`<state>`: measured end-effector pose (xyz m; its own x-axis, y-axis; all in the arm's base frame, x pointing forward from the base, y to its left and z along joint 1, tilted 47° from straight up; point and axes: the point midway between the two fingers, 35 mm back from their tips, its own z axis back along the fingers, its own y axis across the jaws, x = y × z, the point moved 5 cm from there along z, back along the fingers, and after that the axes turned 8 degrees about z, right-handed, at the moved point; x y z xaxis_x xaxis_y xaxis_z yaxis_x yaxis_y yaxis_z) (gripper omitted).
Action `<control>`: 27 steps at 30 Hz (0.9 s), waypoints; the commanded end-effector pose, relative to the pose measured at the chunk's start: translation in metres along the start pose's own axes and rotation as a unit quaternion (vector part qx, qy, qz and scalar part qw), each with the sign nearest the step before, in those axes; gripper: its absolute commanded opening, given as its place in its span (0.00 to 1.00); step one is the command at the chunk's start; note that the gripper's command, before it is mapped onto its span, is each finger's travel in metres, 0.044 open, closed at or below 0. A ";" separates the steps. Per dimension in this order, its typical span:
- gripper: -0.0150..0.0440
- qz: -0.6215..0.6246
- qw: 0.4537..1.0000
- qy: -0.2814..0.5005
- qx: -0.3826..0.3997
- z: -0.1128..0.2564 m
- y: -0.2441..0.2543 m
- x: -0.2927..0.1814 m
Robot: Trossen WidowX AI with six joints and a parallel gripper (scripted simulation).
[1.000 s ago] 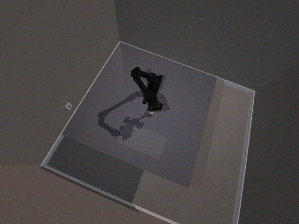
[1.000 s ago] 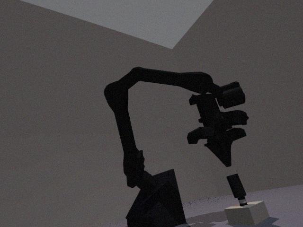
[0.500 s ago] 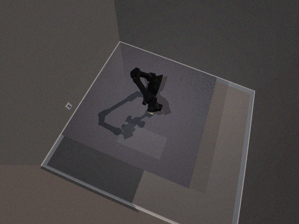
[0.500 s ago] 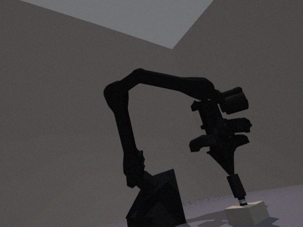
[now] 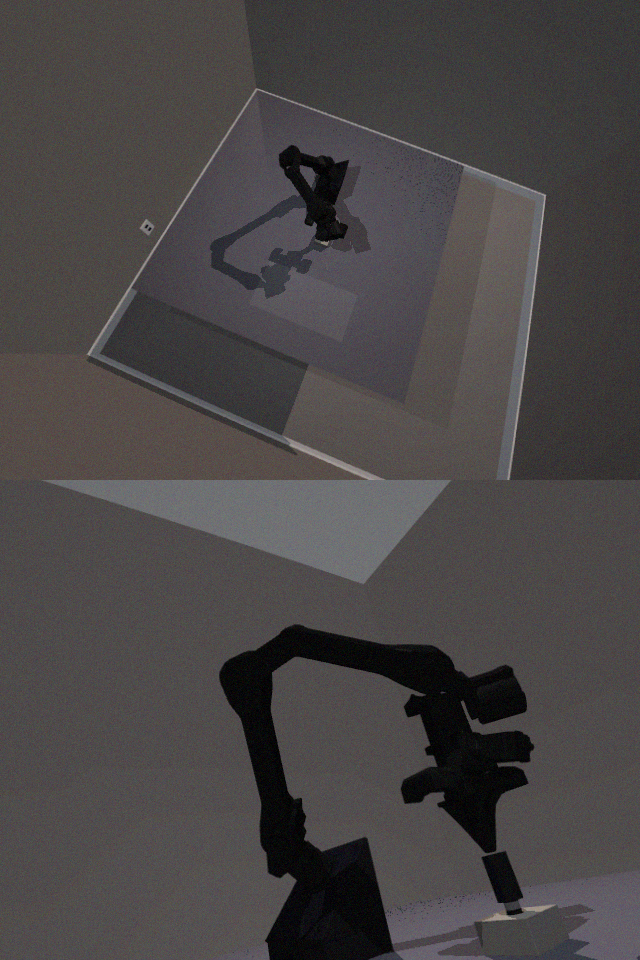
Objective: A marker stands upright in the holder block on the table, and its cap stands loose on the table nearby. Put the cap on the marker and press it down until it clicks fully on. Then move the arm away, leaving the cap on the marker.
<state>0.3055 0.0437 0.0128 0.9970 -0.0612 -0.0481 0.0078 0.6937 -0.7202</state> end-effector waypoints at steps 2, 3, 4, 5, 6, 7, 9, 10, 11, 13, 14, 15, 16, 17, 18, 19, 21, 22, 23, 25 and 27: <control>0.25 -0.001 1.000 -0.004 0.004 0.049 0.002 0.004; 0.25 -0.001 1.000 -0.004 0.004 0.065 0.002 0.003; 0.25 -0.001 1.000 -0.003 0.003 0.077 0.002 0.002; 0.25 -0.001 1.000 -0.003 0.003 0.084 0.001 0.001; 0.25 -0.001 1.000 -0.003 0.003 0.087 0.001 0.000; 0.25 -0.001 1.000 -0.003 0.003 0.087 0.001 0.000; 0.25 -0.001 1.000 -0.003 0.003 0.087 0.001 0.000; 0.25 -0.001 1.000 -0.003 0.003 0.087 0.001 0.000; 0.25 -0.001 1.000 -0.003 0.003 0.087 0.001 0.000; 0.34 -0.001 1.000 -0.003 0.003 0.087 0.001 0.000; 0.39 -0.001 1.000 -0.003 0.003 0.087 0.001 0.000; 0.43 -0.001 1.000 -0.003 0.003 0.087 0.001 0.000; 0.48 -0.001 1.000 -0.003 0.003 0.087 0.001 0.000; 0.52 -0.001 1.000 -0.003 0.003 0.087 0.001 0.000; 0.57 -0.001 1.000 -0.003 0.003 0.087 0.001 0.000; 0.61 -0.001 1.000 -0.003 0.003 0.087 0.001 0.000; 0.70 -0.001 1.000 -0.003 0.003 0.087 0.001 0.000; 0.74 -0.001 1.000 -0.003 0.003 0.087 0.001 0.000; 0.79 -0.001 1.000 -0.003 0.003 0.087 0.001 0.000; 0.88 -0.001 1.000 -0.003 0.003 0.087 0.001 0.000; 0.97 -0.001 1.000 -0.003 0.003 0.087 0.001 0.000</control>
<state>0.3127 0.1063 0.0715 0.9976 -0.0543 -0.0433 0.0068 0.6967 -0.7174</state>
